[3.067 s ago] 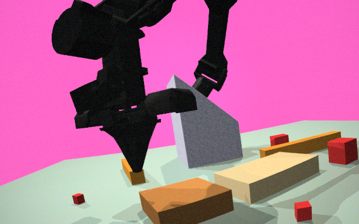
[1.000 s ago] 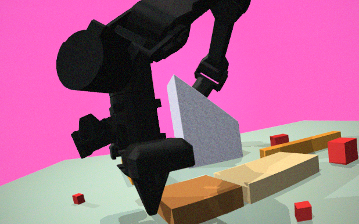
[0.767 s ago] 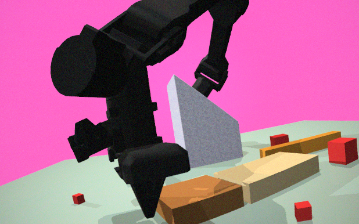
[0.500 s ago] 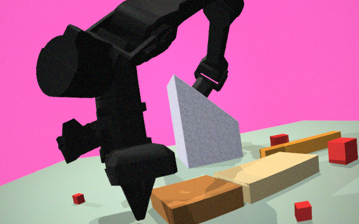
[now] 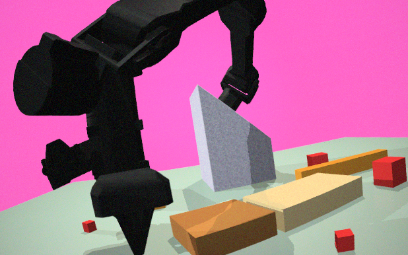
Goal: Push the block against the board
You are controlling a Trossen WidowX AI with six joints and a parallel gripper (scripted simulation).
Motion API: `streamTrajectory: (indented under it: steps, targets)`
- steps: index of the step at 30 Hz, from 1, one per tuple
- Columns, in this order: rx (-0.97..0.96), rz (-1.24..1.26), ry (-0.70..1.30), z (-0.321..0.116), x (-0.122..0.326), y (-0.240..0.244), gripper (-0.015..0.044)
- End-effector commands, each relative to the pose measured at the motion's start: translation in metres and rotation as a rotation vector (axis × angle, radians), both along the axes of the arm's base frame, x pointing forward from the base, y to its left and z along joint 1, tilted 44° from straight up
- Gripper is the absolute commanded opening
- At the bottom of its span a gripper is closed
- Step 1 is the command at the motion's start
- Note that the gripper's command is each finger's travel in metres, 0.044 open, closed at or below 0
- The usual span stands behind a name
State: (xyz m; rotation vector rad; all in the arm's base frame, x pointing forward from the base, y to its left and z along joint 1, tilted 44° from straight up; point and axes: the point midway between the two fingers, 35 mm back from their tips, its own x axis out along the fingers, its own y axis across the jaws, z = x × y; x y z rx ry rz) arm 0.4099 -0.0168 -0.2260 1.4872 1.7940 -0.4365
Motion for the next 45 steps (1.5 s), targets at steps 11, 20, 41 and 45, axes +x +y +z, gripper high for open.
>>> streamTrajectory:
  steps: [11, 20, 41, 45]
  targets:
    - [-0.005, 0.008, 0.001, 0.037, 0.004, -0.039, 0.0]
    - [-0.003, 0.011, -0.001, 0.054, -0.009, -0.02, 0.0]
    - [0.0, 0.011, 0.0, 0.021, -0.014, 0.025, 0.0]
    - [0.0, 0.011, 0.0, 0.025, -0.016, 0.029, 0.0]
